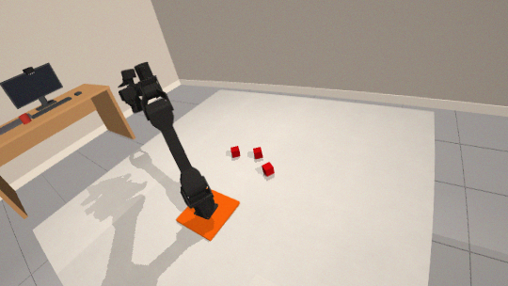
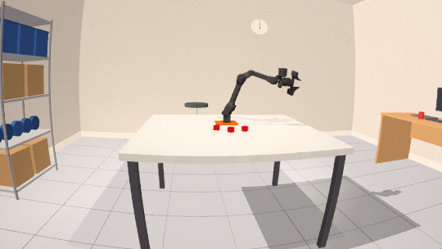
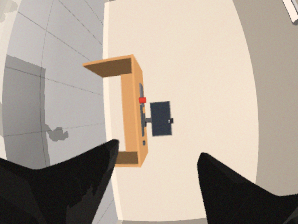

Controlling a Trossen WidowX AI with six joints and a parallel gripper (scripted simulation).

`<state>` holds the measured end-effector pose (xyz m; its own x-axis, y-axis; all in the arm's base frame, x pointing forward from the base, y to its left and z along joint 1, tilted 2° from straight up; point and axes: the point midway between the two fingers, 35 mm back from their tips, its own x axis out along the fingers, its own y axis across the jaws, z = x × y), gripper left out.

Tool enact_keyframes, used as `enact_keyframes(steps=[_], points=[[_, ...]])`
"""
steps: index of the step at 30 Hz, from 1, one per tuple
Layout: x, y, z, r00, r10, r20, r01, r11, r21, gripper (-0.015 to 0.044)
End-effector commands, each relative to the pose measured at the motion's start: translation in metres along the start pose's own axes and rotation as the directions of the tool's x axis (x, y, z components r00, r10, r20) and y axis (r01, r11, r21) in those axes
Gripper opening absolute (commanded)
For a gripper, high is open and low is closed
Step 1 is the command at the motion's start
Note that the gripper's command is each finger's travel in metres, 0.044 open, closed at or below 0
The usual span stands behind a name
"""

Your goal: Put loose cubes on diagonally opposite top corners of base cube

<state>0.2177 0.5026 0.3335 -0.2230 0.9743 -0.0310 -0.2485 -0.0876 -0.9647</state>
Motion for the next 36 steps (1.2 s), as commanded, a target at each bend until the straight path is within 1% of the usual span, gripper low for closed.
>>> enact_keyframes(steps=[1, 5, 10, 14, 18, 23, 28, 32, 36], points=[[-0.032, 0.007, -0.042, 0.987, 0.042, -0.155, -0.004, 0.970, 0.242, 0.0265], [-0.069, 0.017, -0.080, 0.949, 0.097, -0.299, 0.057, 0.882, 0.467, 0.0265], [-0.121, 0.033, -0.120, 0.871, 0.181, -0.457, 0.210, 0.704, 0.678, 0.0265], [-0.166, 0.047, -0.144, 0.787, 0.258, -0.560, 0.374, 0.523, 0.766, 0.0265], [-0.214, 0.064, -0.161, 0.690, 0.342, -0.638, 0.551, 0.325, 0.769, 0.0265], [-0.276, 0.086, -0.172, 0.556, 0.453, -0.697, 0.753, 0.079, 0.653, 0.0265], [-0.336, 0.110, -0.170, 0.420, 0.567, -0.709, 0.896, -0.136, 0.422, 0.0265], [-0.383, 0.128, -0.160, 0.315, 0.656, -0.686, 0.947, -0.268, 0.178, 0.0265], [-0.426, 0.146, -0.143, 0.220, 0.740, -0.636, 0.931, -0.354, -0.090, 0.0265]])
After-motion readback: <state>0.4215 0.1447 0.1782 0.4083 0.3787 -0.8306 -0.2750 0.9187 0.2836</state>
